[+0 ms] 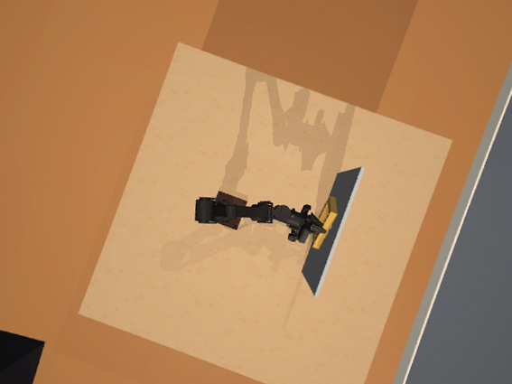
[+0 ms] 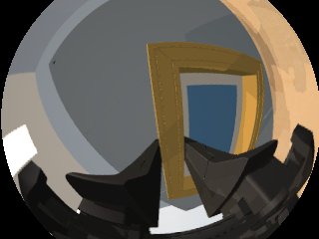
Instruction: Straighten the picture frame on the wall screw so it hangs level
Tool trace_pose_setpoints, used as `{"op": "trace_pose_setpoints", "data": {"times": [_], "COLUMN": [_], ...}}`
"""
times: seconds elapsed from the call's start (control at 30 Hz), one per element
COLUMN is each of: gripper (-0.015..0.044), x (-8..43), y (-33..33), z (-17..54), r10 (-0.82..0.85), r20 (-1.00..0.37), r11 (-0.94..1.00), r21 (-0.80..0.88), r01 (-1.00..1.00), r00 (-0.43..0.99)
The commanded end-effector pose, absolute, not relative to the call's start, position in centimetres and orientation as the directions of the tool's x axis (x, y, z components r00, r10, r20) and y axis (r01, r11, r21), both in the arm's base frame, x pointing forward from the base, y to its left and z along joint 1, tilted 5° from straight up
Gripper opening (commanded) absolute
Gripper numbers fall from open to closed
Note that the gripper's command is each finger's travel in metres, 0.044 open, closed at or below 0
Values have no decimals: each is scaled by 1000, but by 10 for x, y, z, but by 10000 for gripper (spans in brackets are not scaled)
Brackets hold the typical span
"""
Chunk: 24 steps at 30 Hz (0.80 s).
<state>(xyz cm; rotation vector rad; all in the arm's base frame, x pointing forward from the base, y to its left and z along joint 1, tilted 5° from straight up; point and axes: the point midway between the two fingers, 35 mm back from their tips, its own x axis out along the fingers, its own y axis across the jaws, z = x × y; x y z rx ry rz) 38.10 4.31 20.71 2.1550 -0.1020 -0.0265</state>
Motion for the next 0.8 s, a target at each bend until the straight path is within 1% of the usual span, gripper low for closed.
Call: {"op": "trace_pose_setpoints", "data": {"times": [0.0,0.77], "gripper": [0,0], "x": [381,381], "y": [42,38], "z": [209,215], "r10": [-83,-83], "r20": [22,23], "r11": [-549,-548], "r21": [834,834], "r01": [-64,-64], "r00": [996,996]}}
